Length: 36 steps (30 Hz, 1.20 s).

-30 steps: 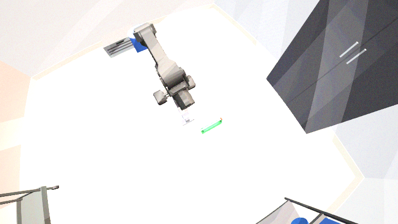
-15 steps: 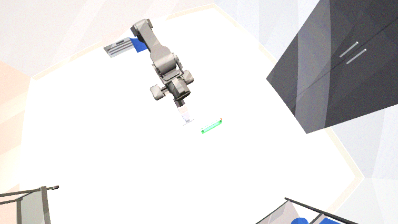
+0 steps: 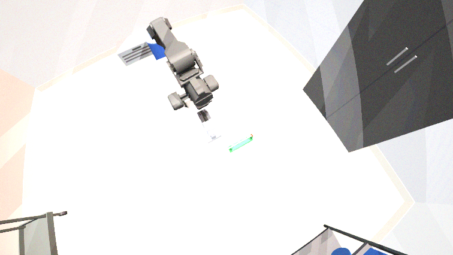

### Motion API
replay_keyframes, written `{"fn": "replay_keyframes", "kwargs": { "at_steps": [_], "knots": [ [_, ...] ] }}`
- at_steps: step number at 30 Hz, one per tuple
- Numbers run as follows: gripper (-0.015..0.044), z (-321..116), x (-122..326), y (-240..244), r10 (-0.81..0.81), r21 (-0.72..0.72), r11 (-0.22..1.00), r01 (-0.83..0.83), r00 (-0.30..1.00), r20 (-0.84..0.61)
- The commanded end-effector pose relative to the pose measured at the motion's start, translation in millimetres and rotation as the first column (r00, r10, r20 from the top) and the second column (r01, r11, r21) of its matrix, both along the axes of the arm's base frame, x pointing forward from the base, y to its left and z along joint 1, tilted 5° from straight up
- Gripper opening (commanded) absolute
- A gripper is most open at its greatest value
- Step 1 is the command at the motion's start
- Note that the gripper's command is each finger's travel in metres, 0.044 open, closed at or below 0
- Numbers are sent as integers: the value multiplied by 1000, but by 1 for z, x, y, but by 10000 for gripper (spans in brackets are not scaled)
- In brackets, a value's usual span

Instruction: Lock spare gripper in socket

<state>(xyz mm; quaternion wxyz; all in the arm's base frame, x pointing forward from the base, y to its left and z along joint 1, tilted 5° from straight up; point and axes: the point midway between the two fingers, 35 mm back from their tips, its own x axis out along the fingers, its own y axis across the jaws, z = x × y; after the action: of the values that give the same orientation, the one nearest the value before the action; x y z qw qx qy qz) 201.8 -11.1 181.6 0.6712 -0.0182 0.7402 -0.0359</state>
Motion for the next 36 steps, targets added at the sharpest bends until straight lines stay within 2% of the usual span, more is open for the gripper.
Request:
{"fn": "replay_keyframes", "kwargs": {
  "at_steps": [1, 9, 12, 15, 19, 22, 27, 33, 36],
  "knots": [
    [387, -1, 3, 7, -1, 1, 1000, 1, 1000, -2],
    [180, -5, 13, 99, -1, 10, 1000, 1, 1000, 3],
    [180, -5, 17, 125, -2, 6, 1000, 2, 1000, 1],
    [180, -6, 19, 127, 13, 5, 1000, -13, 1000, 1],
    [180, -13, 59, 128, 313, -17, 950, -313, 950, -5],
    [180, -24, 94, 127, 557, -36, 829, -558, 830, -34],
    [180, -47, 148, 120, 845, -33, 521, -853, 522, -114],
    [180, -80, 201, 104, 972, 44, 87, -995, 76, -222],
    [180, -84, 204, 100, 972, 57, 42, -997, 28, -232]
  ]
}}
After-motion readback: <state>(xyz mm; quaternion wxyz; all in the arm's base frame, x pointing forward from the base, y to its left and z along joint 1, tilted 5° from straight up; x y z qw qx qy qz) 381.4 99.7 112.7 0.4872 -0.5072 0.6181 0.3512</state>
